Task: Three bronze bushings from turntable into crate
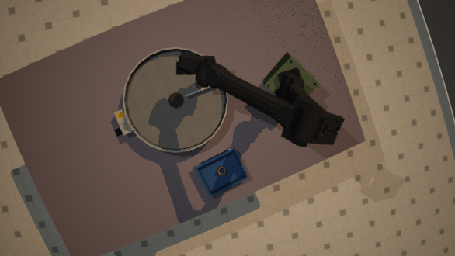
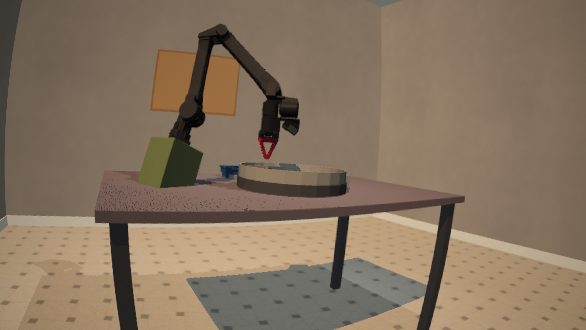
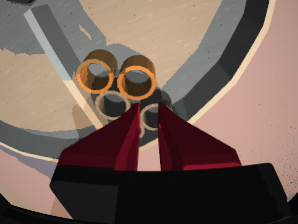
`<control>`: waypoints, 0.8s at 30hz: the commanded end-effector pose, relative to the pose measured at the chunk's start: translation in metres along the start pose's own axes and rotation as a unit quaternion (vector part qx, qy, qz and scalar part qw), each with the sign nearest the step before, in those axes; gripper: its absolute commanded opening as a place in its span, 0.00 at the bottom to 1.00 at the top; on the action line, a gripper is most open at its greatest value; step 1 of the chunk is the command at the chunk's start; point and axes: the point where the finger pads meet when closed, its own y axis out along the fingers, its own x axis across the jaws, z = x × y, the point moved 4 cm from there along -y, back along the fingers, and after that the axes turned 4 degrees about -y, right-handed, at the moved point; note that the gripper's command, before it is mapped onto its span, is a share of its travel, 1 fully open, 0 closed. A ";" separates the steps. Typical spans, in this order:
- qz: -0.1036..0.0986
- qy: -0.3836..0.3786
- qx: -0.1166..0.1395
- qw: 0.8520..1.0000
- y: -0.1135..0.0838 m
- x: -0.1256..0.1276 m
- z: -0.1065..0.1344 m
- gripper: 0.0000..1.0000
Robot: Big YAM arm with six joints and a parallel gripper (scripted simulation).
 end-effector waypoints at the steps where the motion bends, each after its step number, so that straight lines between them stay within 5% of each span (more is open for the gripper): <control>1: 0.007 -0.011 -0.024 1.000 -0.015 -0.006 -0.022 0.13; 24: 0.004 -0.008 -0.015 1.000 -0.010 -0.008 -0.020 0.13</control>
